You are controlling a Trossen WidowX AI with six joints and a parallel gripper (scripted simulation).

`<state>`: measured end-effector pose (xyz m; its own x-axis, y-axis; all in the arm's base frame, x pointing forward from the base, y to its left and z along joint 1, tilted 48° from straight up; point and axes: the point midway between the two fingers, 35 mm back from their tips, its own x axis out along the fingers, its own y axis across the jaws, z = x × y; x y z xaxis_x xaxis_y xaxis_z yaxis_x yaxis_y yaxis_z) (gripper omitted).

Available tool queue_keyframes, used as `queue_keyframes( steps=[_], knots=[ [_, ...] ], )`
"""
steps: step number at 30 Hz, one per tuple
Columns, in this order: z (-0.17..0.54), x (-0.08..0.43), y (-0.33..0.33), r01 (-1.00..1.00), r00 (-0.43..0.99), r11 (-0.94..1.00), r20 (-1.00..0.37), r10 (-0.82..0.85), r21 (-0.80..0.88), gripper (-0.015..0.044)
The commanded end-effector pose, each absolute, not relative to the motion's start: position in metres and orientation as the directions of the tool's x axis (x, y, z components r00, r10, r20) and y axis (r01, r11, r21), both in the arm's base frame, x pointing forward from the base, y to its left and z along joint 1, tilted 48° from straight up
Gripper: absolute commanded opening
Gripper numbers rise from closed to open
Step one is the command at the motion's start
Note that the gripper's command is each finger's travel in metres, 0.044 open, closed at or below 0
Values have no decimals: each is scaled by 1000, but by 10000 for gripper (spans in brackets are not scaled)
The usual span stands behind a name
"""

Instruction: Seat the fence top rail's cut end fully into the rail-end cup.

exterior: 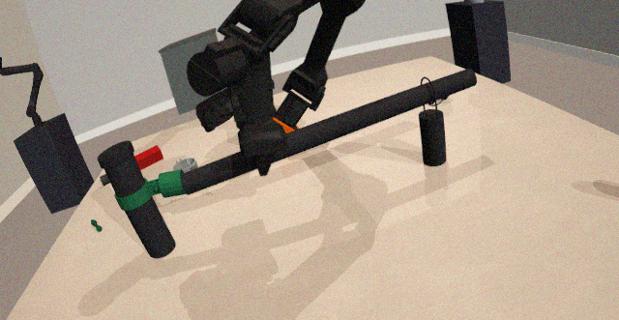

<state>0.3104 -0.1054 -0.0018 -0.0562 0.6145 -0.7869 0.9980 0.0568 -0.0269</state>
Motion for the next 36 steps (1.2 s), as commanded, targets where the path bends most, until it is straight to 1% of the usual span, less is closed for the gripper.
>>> queue_keyframes(
  steps=[1,36],
  knots=[
    [-2,304,-121,999,-43,41,-807,588,-24,0],
    [-17,310,-138,999,-42,41,-808,587,-23,0]
  ],
)
